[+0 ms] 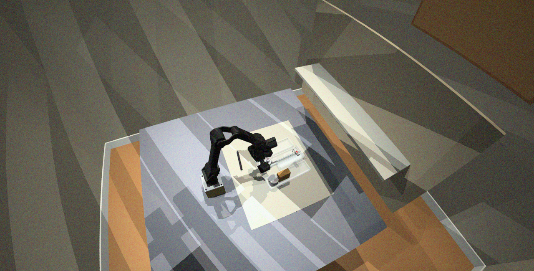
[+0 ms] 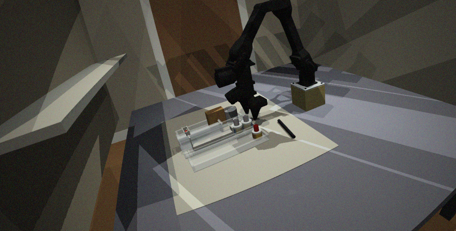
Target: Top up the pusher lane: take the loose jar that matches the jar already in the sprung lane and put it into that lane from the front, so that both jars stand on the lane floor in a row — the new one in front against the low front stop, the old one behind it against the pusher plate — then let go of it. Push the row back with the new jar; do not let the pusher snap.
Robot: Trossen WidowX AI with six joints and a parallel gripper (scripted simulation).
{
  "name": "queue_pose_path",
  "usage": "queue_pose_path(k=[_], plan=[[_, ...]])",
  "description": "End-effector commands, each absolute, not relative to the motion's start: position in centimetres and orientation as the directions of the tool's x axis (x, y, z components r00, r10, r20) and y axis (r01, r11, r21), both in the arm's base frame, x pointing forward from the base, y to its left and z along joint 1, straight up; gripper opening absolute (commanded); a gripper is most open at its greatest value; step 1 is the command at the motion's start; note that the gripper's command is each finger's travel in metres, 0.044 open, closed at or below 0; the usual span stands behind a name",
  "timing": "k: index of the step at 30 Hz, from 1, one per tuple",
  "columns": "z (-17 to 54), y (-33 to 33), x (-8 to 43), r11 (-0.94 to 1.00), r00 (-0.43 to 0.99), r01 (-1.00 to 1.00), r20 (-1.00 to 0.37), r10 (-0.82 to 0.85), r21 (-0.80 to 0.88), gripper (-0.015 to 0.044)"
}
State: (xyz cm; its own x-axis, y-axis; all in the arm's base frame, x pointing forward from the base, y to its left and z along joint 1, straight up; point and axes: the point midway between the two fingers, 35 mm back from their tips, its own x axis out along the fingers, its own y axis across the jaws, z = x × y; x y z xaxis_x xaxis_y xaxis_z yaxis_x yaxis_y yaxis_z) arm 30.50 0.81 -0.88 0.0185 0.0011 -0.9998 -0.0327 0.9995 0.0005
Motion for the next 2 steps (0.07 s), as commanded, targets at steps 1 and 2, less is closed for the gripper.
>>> queue_pose_path(k=[1, 2], plan=[[-0.89, 0.76, 29.1, 1.0, 0.018, -0.029, -1.0, 0.001, 0.0, 0.0301], [-0.89, 0.75, 28.76, 1.0, 0.018, -0.029, -1.0, 0.001, 0.0, 0.0301]])
